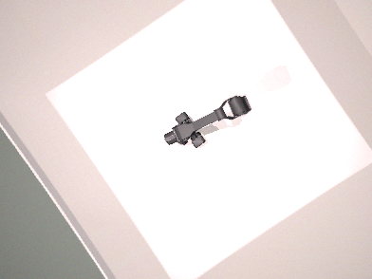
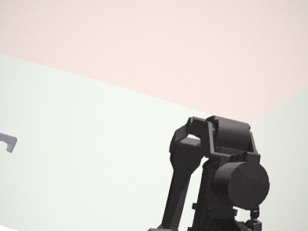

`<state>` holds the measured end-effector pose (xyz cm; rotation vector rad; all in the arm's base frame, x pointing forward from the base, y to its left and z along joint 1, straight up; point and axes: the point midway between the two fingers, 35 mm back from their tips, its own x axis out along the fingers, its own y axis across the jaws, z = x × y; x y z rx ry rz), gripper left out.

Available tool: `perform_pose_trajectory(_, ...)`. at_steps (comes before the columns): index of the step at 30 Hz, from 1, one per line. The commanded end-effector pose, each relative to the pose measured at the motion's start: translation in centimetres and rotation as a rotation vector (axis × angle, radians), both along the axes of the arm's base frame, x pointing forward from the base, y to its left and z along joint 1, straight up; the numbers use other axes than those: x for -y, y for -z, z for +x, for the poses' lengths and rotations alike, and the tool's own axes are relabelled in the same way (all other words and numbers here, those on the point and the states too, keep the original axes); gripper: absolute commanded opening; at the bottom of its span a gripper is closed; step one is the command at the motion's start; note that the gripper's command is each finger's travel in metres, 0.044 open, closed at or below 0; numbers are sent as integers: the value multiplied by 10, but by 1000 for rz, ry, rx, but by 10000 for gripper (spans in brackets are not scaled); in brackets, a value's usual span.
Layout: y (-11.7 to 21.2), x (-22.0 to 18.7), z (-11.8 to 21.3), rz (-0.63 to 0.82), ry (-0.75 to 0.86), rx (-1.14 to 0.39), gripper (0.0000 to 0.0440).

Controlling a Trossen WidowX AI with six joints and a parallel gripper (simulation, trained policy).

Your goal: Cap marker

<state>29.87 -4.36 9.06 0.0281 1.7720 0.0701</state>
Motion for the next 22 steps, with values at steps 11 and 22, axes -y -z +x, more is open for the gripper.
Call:
perform_pose_trajectory(11,-21,-2,-1,-1,-23,90,440)
perform_pose_trajectory(22,-56,1,5,-14,-41,183,440)
